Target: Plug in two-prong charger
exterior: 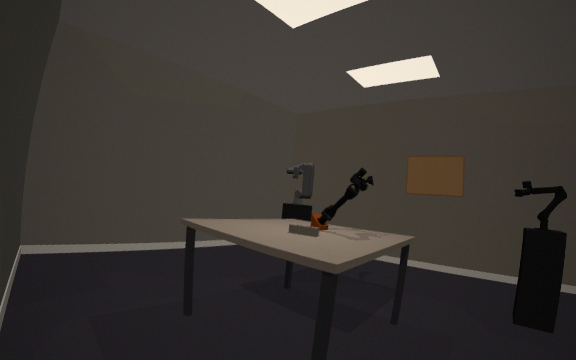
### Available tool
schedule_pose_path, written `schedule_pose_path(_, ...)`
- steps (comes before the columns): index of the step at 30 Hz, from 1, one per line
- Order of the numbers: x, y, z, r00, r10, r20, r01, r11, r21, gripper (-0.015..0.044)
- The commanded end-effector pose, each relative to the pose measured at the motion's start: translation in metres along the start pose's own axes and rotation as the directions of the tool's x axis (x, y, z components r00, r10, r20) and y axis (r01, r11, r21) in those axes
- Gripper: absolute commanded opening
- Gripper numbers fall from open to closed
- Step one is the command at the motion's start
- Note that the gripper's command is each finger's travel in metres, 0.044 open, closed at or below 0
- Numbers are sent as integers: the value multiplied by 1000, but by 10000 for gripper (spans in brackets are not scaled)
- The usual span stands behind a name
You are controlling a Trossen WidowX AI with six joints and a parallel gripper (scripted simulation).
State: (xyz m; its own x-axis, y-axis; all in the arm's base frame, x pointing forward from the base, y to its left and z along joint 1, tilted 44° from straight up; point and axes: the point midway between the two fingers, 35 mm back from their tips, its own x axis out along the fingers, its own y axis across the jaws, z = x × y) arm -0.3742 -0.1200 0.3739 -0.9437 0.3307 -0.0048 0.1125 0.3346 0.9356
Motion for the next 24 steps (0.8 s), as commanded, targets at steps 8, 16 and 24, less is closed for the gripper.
schedule_pose_path(8, -35, -43, -36, 978, -139, -155, 98, 965, -244, 440)
schedule_pose_path(16, -66, -74, -63, 931, -247, -269, 119, 902, -415, 440)
schedule_pose_path(24, -104, -107, -87, 852, -365, -375, 89, 807, -584, 440)
